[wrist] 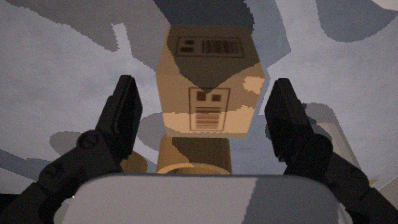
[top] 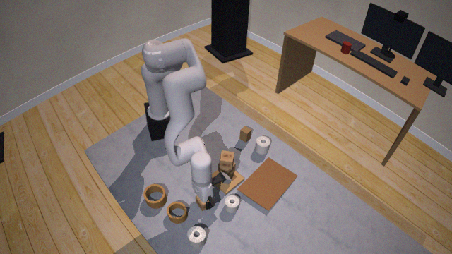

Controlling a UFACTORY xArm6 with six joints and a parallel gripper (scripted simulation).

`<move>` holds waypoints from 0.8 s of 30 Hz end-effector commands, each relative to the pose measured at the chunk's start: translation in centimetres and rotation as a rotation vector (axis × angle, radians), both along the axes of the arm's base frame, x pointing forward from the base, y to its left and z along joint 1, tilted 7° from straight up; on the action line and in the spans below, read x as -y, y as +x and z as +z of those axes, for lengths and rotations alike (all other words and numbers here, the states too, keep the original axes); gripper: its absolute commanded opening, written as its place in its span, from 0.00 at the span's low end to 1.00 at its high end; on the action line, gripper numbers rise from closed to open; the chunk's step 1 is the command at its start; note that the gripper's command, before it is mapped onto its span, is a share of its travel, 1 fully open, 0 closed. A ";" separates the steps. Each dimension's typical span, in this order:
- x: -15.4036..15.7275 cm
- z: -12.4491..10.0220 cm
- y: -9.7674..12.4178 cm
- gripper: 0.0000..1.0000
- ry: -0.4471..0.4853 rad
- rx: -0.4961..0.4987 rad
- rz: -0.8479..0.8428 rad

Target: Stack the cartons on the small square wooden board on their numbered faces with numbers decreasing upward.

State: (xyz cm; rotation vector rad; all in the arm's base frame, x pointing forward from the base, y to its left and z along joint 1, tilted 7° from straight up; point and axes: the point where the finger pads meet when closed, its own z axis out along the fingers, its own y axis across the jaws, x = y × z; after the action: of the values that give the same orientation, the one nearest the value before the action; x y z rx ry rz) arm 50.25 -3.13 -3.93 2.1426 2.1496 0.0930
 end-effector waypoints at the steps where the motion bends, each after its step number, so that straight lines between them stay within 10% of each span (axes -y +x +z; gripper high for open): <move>1: 0.0 -0.1 0.2 1.00 0.000 0.004 0.000; 24: 0.0 -0.8 0.3 1.00 0.000 0.004 0.000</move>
State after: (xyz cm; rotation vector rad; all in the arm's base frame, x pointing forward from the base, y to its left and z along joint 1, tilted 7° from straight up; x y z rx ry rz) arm 50.38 -3.16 -4.85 2.1426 2.1495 0.0930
